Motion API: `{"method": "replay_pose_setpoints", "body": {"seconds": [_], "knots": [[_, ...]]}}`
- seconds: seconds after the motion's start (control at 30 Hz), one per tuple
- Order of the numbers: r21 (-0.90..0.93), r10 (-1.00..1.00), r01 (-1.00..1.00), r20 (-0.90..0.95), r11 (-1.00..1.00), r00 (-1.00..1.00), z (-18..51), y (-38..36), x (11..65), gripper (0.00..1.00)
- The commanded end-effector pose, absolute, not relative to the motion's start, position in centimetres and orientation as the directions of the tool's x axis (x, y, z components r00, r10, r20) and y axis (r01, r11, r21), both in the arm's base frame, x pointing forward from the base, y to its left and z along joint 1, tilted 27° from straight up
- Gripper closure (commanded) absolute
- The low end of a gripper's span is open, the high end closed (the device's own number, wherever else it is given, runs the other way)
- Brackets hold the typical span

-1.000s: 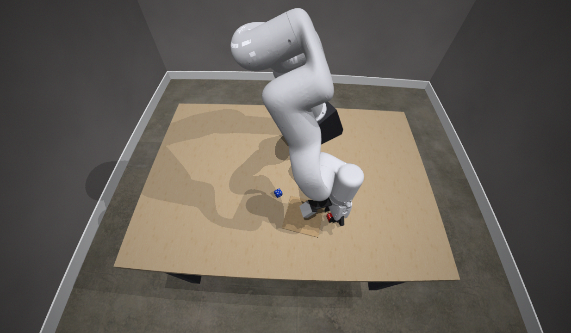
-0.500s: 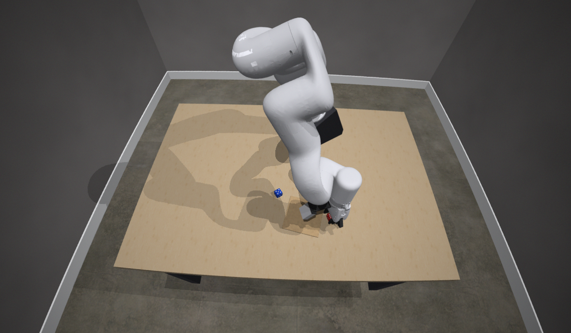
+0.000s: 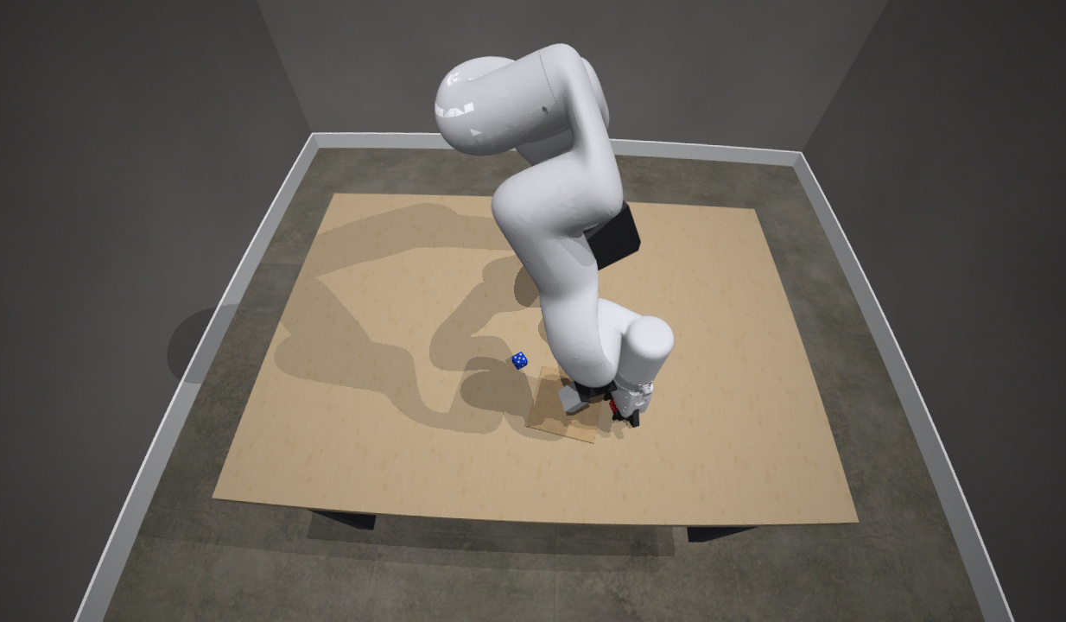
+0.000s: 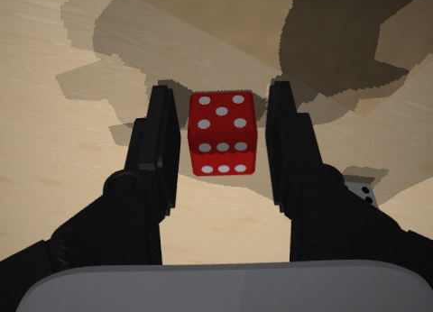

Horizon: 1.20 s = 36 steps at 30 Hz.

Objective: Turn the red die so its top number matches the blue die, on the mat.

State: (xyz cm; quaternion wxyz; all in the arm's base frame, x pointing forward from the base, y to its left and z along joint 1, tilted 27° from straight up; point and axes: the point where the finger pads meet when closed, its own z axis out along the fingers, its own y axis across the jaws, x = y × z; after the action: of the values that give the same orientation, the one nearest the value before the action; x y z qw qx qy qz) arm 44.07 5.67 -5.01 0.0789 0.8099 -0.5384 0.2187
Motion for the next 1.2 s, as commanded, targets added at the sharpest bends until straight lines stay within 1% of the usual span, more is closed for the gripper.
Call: {"method": "replay_pose_setpoints", "body": {"seconds": [0.0, 0.97, 1.0, 1.17], "knots": [[-0.111, -0.838, -0.906, 0.439, -0.408, 0.324, -4.94, 5.74, 44.18, 0.58], [-0.111, -0.838, -0.906, 0.439, -0.408, 0.324, -4.94, 5.74, 44.18, 0.58], [-0.111, -0.838, -0.906, 0.439, -0.408, 0.324, -4.94, 5.74, 44.18, 0.79], [-0.111, -0.838, -0.906, 0.439, -0.408, 0.324, -4.94, 5.74, 44.18, 0.79]]}}
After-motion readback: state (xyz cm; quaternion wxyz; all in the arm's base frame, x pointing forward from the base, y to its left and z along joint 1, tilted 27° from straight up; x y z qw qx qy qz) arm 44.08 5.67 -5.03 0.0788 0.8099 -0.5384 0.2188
